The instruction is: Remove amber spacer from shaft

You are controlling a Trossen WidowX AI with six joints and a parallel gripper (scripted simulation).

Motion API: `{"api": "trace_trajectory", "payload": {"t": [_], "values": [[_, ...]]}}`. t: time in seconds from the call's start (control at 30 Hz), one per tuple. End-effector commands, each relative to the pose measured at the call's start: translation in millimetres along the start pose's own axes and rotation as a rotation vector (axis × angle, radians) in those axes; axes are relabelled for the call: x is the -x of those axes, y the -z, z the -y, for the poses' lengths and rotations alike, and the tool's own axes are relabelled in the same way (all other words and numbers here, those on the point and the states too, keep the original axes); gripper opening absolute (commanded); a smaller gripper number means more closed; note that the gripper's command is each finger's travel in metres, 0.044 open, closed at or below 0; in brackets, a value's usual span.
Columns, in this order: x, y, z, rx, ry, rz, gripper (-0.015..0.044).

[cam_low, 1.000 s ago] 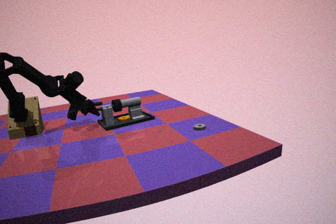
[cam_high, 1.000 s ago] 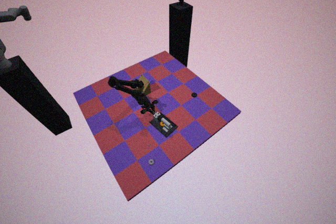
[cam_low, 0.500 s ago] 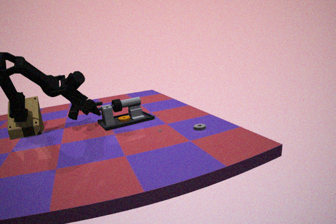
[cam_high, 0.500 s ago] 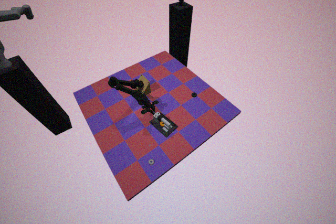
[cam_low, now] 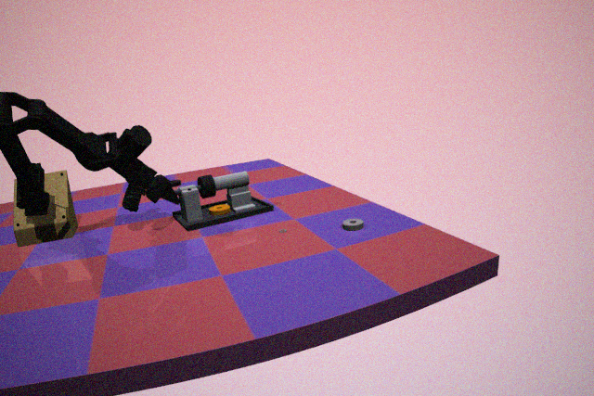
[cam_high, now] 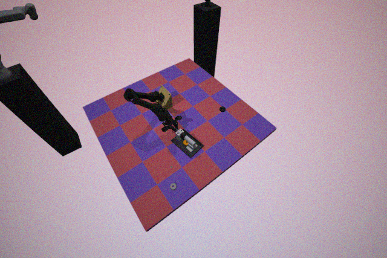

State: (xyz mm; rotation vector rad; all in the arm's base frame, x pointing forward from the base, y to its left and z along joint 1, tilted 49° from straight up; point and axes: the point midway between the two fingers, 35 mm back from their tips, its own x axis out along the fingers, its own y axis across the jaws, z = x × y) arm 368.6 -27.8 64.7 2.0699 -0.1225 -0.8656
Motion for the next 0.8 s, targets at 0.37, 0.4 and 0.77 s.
{"api": "trace_trajectory", "payload": {"t": [0.37,0.4,0.77], "values": [[-0.4,0.2,0.2,0.001,0.0,0.003,0.0026],[-0.4,0.2,0.2,0.001,0.0,0.003,0.0053],[1.3,0.4,0.1,0.001,0.0,0.002,0.0341]]}}
